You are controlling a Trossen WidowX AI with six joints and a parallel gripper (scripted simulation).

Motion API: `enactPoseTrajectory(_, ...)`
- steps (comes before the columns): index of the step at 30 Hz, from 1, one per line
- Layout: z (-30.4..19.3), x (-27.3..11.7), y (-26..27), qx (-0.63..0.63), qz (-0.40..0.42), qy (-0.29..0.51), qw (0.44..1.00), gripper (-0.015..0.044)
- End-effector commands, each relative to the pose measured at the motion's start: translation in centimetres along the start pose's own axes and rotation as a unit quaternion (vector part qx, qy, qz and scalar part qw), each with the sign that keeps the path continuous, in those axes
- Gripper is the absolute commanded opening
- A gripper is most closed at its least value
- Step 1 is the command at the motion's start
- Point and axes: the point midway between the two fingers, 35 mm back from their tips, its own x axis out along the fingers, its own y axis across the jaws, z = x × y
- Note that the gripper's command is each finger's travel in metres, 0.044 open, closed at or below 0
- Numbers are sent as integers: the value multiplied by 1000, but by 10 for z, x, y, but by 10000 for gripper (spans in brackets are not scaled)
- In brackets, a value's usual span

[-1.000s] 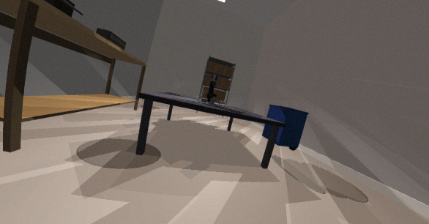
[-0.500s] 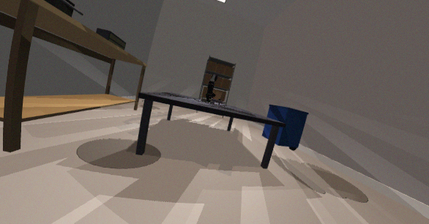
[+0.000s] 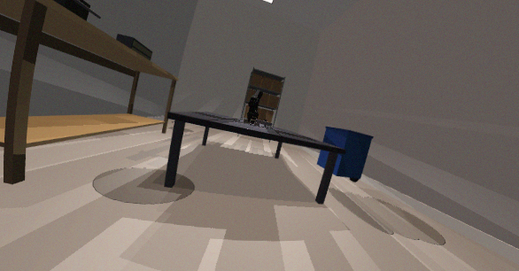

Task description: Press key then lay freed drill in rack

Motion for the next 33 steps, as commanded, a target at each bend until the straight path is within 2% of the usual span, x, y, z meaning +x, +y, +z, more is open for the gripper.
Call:
enactPoseTrajectory(1,-6,-2,-2,-2,-3,1,1000,0)
enactPoseTrajectory(18,3,1,0,-2,-3,1,1000,440)
enactPoseTrajectory(33,10,3,-1,-2,-3,0,1000,440)
